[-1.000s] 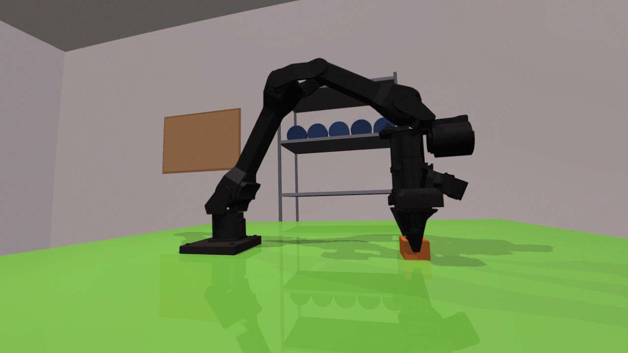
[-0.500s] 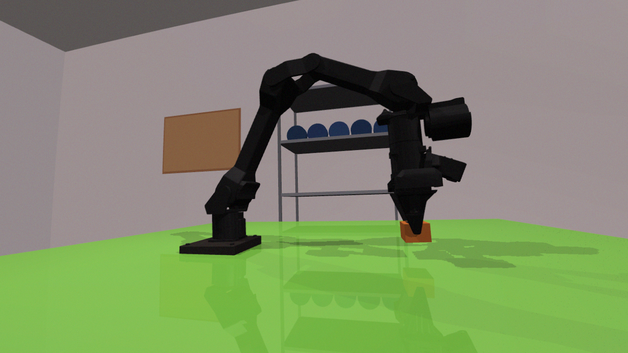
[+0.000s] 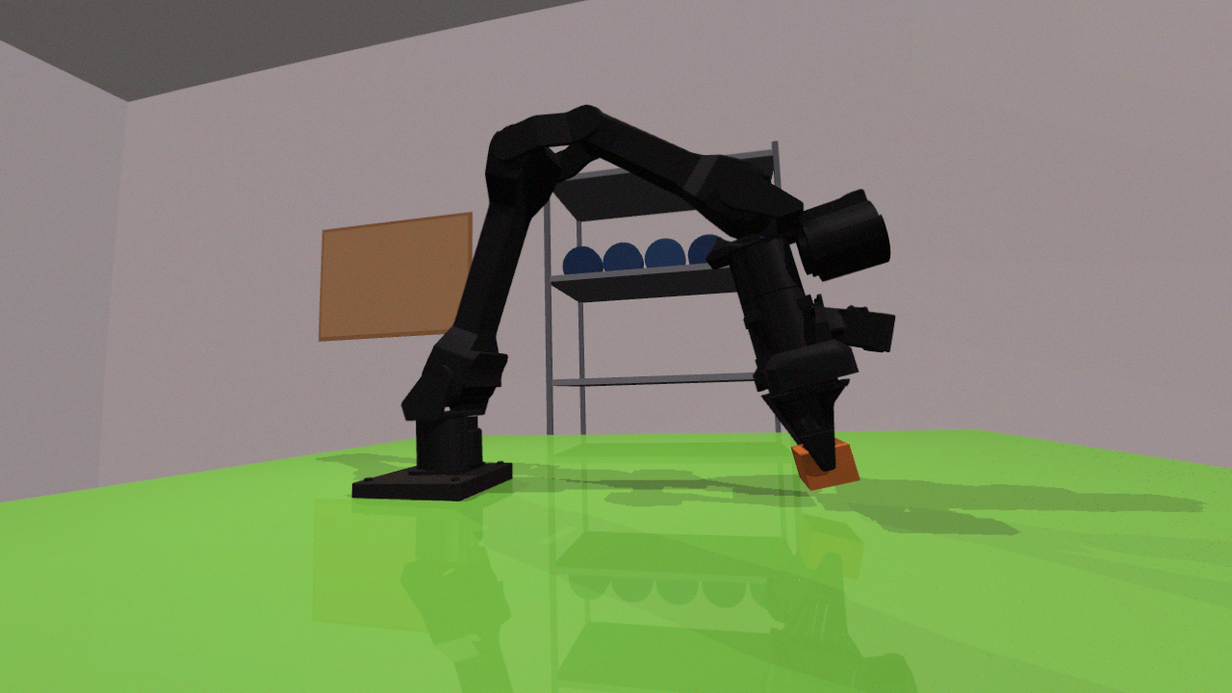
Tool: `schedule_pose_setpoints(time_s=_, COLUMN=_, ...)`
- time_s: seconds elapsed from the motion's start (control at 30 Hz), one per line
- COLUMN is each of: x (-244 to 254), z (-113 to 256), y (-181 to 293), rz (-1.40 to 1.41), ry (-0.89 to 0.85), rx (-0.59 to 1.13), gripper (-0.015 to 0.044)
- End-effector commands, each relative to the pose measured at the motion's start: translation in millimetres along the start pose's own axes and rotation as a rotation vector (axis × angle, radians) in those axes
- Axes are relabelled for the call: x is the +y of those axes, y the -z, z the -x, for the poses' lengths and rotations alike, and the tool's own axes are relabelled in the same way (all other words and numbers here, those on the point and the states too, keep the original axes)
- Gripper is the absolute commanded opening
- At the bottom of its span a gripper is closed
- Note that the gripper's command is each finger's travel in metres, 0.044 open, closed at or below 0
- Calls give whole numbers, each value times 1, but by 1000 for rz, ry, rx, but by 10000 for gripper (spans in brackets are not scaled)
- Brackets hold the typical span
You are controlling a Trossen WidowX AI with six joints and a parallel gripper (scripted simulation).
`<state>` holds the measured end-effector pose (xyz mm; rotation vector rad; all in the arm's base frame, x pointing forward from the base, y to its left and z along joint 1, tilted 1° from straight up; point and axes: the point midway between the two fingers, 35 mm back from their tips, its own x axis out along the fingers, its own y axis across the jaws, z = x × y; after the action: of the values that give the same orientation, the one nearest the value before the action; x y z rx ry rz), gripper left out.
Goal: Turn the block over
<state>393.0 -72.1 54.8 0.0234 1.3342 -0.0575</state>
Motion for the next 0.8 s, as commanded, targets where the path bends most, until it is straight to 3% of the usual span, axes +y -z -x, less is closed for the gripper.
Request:
schedule_pose_setpoints(time_s=0.0, x=1, z=1, y=-1, rz=3, ry=-5, rx=-57, gripper=0)
schedule_pose_setpoints(time_s=0.77, x=1, z=4, y=8, rz=10, ry=-2, rx=-332, gripper=0)
